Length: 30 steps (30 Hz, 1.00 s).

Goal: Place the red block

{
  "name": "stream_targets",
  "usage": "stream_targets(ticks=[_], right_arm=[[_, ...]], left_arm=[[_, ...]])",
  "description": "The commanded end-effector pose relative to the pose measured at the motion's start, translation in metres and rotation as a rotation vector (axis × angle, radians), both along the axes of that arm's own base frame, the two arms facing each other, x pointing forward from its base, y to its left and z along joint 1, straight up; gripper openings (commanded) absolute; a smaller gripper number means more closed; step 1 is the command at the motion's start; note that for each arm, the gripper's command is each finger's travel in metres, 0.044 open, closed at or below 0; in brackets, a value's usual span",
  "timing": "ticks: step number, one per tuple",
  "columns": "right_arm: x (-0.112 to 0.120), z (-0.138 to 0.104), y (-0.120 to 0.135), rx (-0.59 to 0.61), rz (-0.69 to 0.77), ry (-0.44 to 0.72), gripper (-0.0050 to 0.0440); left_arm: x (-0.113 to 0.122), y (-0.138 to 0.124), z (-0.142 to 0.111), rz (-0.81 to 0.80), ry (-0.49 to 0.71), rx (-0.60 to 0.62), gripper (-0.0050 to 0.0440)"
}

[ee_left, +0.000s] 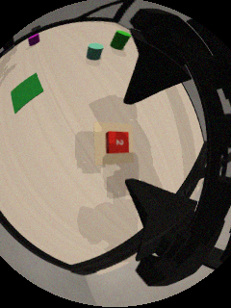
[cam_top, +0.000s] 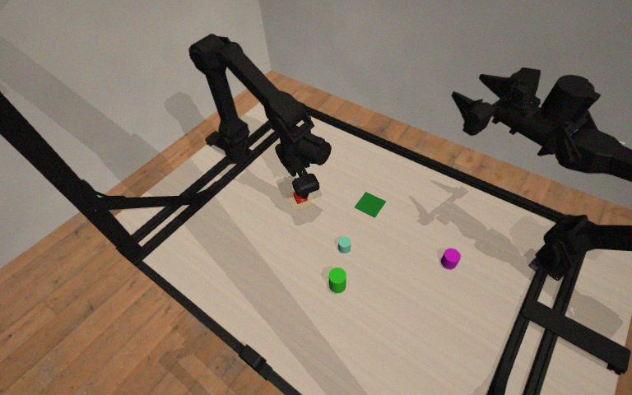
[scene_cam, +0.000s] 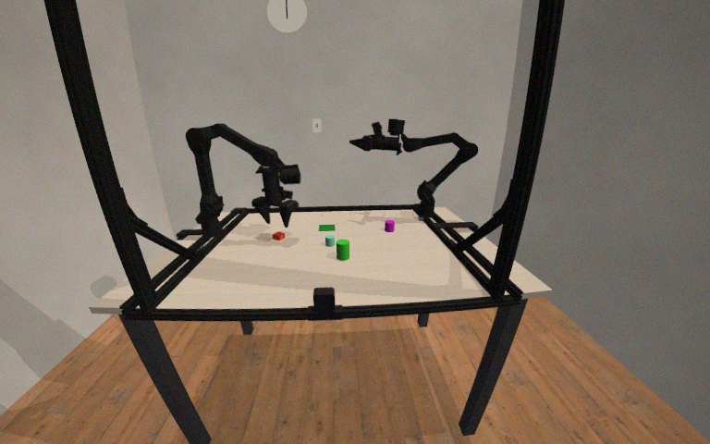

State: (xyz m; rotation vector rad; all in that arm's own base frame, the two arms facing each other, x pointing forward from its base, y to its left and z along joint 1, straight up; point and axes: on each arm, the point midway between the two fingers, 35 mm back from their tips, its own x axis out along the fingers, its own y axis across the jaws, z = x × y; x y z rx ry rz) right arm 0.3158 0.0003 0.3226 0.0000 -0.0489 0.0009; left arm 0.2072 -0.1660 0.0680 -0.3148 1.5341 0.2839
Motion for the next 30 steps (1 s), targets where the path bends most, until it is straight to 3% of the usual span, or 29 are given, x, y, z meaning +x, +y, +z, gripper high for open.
stream_targets(ticks=[1,30], right_arm=[[0.0,0.0,0.0,0.0,-0.001,-0.001,0.044],[0.0,0.0,0.0,0.0,-0.001,-0.001,0.044]], left_arm=[[-0.002,-0.002,-0.001,0.01,0.018,0.013,0.044],[-0.001,-0.003,-0.042,0.006,0.019,0.016,0.044]])
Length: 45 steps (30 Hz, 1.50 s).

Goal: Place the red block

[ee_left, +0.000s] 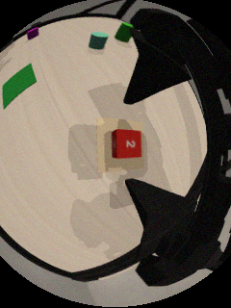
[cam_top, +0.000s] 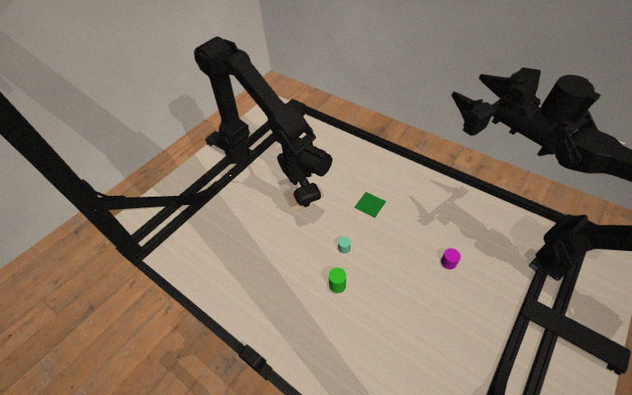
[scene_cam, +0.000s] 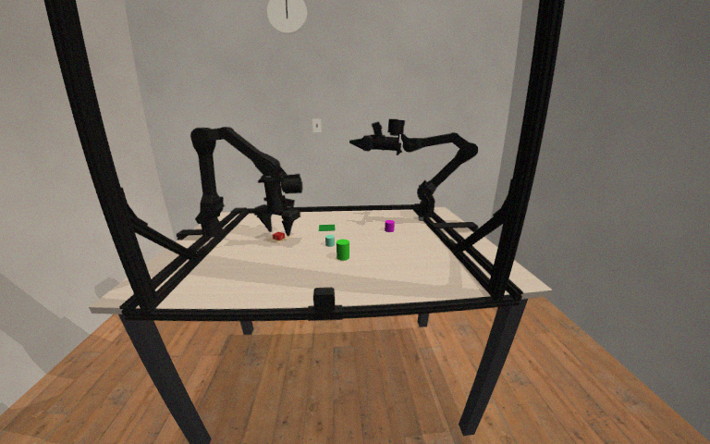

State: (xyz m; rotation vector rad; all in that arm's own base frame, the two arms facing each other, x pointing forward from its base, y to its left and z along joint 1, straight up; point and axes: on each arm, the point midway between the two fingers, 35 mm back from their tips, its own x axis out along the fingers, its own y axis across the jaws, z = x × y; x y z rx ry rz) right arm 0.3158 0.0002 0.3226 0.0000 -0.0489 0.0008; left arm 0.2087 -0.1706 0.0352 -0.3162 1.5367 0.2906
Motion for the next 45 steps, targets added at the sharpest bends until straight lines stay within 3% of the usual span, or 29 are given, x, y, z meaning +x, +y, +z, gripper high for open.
stream_targets(ticks=[1,6,16,23,32,33,37,38,45], right_arm=[[0.0,0.0,0.0,0.0,-0.001,-0.001,0.044],[0.0,0.0,0.0,0.0,-0.001,-0.001,0.044],[0.0,0.0,0.0,0.0,-0.001,-0.001,0.044],[0.0,0.0,0.0,0.0,-0.001,-0.001,0.044],[0.0,0.0,0.0,0.0,-0.001,-0.001,0.044],[0.0,0.0,0.0,0.0,-0.001,-0.001,0.044],[0.0,0.0,0.0,0.0,-0.001,-0.001,0.044],[0.0,0.0,0.0,0.0,-0.001,-0.001,0.044],[0.0,0.0,0.0,0.0,-0.001,-0.001,0.044]], left_arm=[[-0.003,0.002,-0.011,0.001,0.015,0.013,0.044],[-0.003,0.002,-0.013,0.0,0.015,0.014,0.044],[-0.003,0.002,-0.013,0.0,0.015,0.014,0.02],[-0.003,0.002,-0.013,0.0,0.015,0.014,0.018],[-0.003,0.002,-0.013,0.0,0.015,0.014,0.012],[-0.003,0.002,-0.011,0.0,0.015,0.014,0.0096],[-0.002,0.001,0.028,0.0,0.015,0.014,0.0],[-0.002,0.001,0.038,0.0,0.015,0.014,0.0],[-0.003,0.002,0.045,0.0,0.015,0.014,0.0]])
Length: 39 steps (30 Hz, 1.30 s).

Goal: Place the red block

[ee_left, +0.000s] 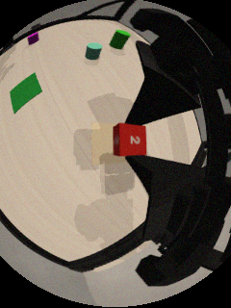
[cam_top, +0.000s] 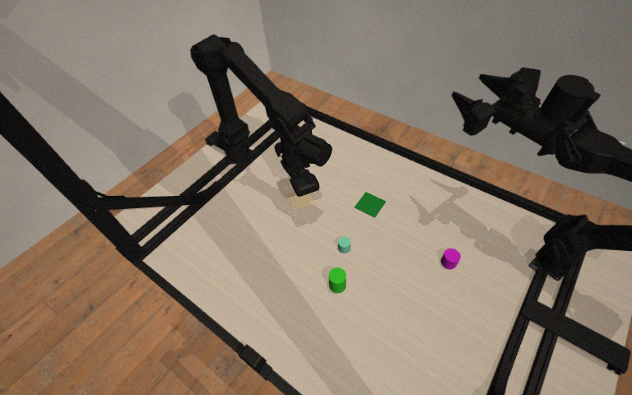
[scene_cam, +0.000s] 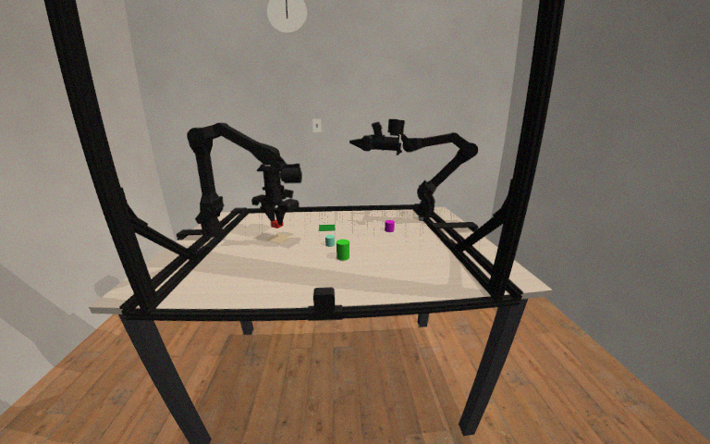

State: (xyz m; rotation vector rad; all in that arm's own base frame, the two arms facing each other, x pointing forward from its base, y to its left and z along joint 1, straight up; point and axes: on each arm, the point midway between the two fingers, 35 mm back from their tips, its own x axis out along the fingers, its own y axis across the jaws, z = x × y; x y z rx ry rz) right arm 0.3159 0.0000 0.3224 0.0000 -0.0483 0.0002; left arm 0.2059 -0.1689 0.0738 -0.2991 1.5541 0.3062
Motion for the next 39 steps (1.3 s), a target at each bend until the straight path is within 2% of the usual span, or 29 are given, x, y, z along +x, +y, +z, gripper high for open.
stream_targets(ticks=[1,39], right_arm=[[0.0,0.0,0.0,0.0,0.0,-0.002,0.044],[0.0,0.0,0.0,0.0,0.0,-0.002,0.044]], left_arm=[[0.001,0.0,0.007,0.003,-0.005,-0.004,0.0],[0.1,-0.03,0.024,0.274,-0.006,-0.003,0.0]])
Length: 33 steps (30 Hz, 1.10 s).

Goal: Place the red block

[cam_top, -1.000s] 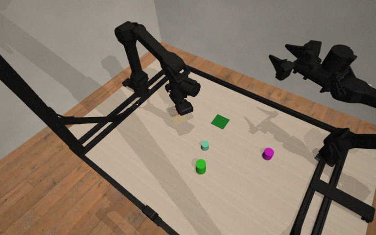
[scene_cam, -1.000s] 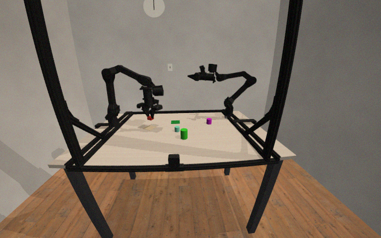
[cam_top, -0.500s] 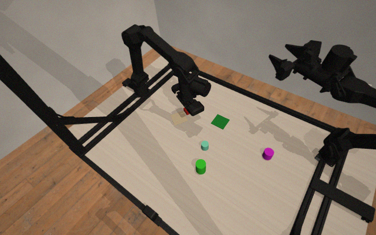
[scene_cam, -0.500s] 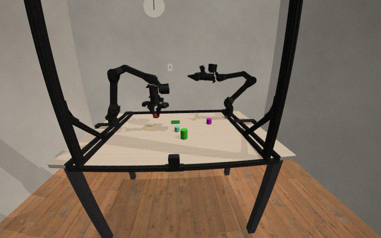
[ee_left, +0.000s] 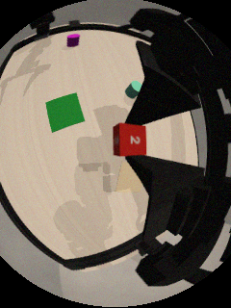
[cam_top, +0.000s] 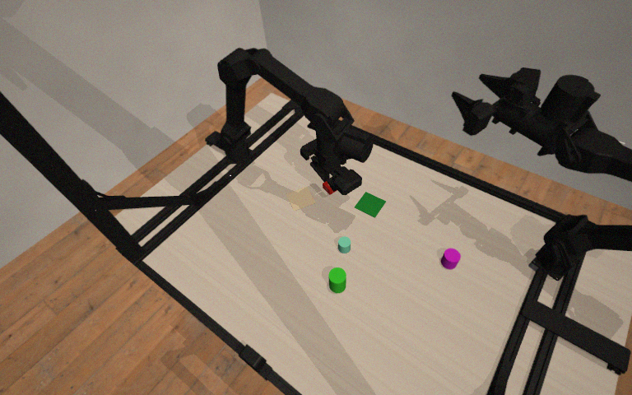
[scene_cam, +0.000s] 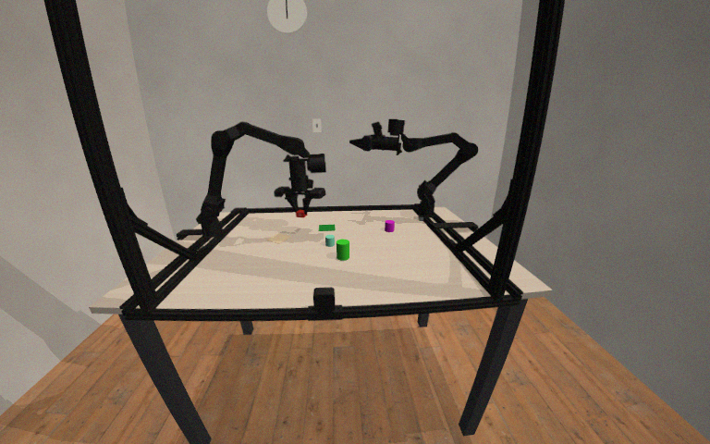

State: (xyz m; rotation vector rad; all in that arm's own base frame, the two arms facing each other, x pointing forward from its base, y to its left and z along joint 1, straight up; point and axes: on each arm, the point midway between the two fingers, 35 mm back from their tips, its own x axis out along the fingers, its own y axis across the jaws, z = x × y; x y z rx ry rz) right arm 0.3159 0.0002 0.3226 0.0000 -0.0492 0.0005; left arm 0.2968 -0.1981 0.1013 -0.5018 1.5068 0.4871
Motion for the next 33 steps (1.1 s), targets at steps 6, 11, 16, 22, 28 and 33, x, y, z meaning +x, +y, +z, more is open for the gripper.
stream_targets(ticks=[6,11,16,22,28,33], right_arm=[[0.0,0.0,0.0,0.0,-0.001,-0.001,0.044],[0.0,0.0,0.0,0.0,-0.001,-0.001,0.044],[0.0,0.0,0.0,0.0,-0.001,-0.001,0.044],[0.0,0.0,0.0,0.0,-0.001,-0.001,0.044],[0.0,0.0,0.0,0.0,-0.001,-0.001,0.044],[0.0,0.0,0.0,0.0,-0.001,-0.001,0.044]], left_arm=[[0.024,-0.003,-0.004,0.068,0.009,0.006,0.0],[0.036,-0.005,-0.005,0.101,0.01,0.006,0.0],[0.05,-0.006,-0.006,0.142,0.01,0.006,0.0],[0.067,-0.006,-0.008,0.19,0.01,0.006,0.0],[0.078,-0.006,-0.011,0.223,0.01,0.006,0.0],[0.091,-0.005,-0.014,0.264,0.01,0.005,0.0]])
